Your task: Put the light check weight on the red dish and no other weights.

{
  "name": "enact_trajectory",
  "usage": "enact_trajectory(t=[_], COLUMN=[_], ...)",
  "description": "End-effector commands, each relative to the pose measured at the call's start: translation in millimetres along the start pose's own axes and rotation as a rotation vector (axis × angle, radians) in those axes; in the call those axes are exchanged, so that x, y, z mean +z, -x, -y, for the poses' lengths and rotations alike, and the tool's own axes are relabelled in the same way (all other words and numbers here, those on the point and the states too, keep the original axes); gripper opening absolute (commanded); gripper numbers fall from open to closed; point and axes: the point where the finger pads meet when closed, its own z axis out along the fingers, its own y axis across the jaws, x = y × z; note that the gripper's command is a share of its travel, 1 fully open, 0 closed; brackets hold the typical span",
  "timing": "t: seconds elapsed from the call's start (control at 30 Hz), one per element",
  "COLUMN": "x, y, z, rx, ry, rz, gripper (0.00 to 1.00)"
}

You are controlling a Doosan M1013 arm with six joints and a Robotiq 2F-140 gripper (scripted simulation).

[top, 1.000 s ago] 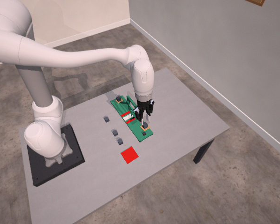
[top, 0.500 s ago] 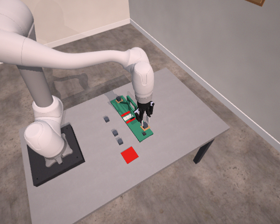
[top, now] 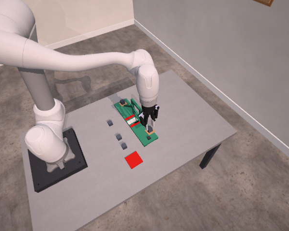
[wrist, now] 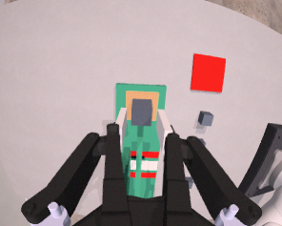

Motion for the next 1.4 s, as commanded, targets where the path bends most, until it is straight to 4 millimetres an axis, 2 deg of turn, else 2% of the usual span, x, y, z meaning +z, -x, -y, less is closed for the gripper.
enact_trajectory(t=[0.0,1.1,1.37], x=[-0.1,0.2,9.3], y=[0.0,0.0,0.0], z=[0.0,0.0,0.0], rx=[0.000,0.000,0.000], ry=[0.000,0.000,0.000], rz=[0.000,0.000,0.000], gripper=[0.35,0.35,0.35])
